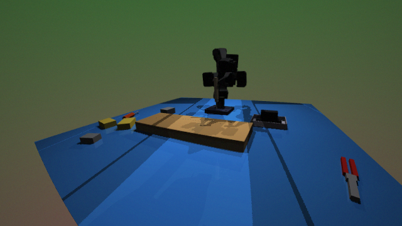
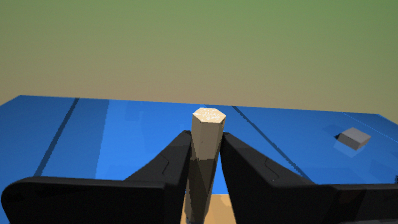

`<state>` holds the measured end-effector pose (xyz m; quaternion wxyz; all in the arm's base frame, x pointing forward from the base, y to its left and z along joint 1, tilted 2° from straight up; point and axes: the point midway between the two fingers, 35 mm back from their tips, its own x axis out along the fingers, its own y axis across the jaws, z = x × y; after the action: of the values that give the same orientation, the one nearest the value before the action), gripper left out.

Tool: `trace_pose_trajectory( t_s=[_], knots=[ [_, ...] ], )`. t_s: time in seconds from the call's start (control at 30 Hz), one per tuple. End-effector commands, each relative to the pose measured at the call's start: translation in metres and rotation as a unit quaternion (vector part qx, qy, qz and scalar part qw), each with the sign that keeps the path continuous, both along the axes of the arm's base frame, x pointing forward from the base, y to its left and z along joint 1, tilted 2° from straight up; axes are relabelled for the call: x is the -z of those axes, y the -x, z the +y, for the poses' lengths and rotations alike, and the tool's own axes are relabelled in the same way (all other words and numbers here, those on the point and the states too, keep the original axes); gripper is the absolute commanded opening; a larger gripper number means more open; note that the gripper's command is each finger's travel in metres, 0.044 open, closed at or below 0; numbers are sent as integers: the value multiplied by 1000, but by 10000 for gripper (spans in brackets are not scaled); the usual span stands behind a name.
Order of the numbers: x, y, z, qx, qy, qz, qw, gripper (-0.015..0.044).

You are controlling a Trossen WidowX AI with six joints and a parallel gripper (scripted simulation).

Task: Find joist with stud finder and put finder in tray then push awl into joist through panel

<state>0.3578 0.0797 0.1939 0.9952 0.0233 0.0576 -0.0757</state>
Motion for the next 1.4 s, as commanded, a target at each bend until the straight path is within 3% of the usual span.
trace_pose_trajectory(
  t_s=[0.0, 1.37],
  knots=[
    [3, -3, 7, -13, 0, -7, 1000, 0],
    [25, -4, 9, -13, 0, -7, 1000, 0]
  ],
)
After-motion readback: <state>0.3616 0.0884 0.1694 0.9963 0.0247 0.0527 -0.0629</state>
